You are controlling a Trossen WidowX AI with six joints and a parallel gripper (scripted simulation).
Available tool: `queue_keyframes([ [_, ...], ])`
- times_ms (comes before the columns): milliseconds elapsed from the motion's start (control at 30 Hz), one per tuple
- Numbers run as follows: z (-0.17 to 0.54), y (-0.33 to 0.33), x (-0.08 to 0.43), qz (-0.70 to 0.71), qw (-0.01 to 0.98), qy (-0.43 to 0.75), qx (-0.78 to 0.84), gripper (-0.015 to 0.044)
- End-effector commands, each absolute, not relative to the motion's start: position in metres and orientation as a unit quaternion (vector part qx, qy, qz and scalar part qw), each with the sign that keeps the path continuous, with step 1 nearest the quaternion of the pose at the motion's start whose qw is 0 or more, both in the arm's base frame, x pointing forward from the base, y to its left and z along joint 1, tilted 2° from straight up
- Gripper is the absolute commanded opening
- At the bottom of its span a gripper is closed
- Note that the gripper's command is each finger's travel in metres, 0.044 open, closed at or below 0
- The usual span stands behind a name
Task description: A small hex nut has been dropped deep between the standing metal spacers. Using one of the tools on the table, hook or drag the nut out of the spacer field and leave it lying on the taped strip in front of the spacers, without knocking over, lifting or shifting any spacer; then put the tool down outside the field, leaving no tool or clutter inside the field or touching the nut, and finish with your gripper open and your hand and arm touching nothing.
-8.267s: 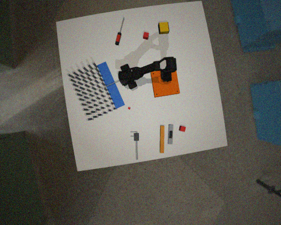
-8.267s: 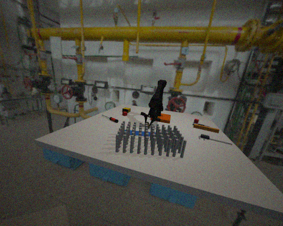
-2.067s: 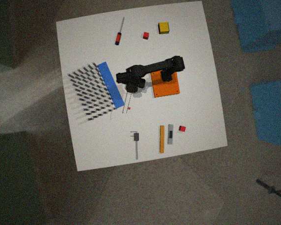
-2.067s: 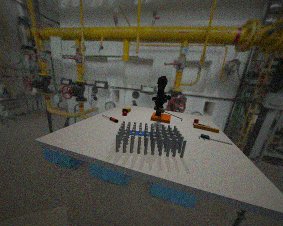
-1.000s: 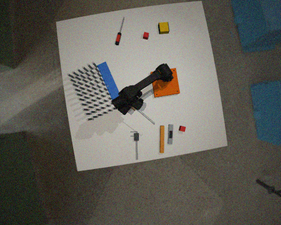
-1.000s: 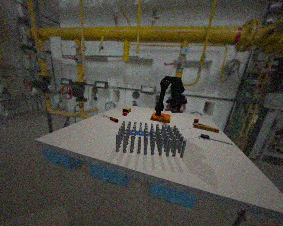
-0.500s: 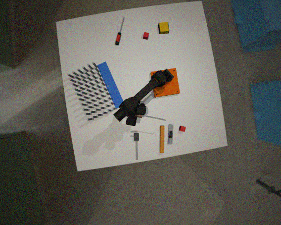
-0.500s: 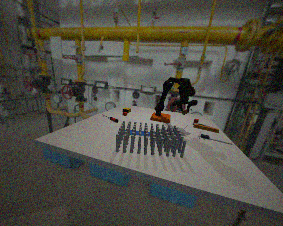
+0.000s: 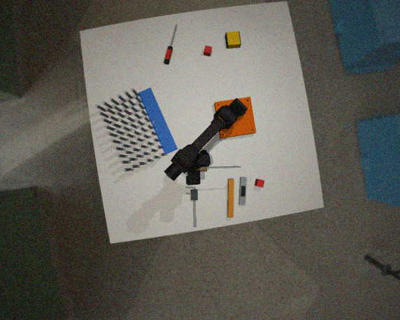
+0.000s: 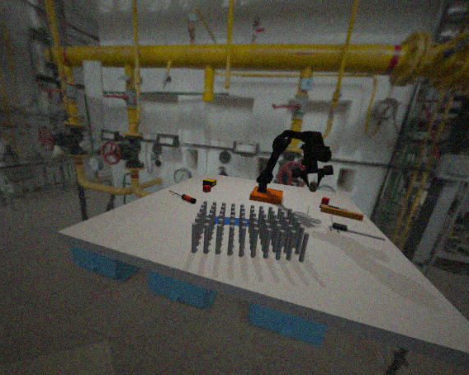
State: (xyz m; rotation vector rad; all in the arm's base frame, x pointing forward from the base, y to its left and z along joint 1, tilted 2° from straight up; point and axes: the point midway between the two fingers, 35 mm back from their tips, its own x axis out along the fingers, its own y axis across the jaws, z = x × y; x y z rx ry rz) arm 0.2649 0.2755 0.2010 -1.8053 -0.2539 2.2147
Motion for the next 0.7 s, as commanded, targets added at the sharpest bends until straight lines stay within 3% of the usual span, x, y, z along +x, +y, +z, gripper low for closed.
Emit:
queue_keyframes([
  [0,0.201,0.278,0.265,0.765,0.136,-0.095,-0.622,0.0],
  [667,0.186,0.281,0.269,0.765,0.136,-0.095,-0.622,0.0],
])
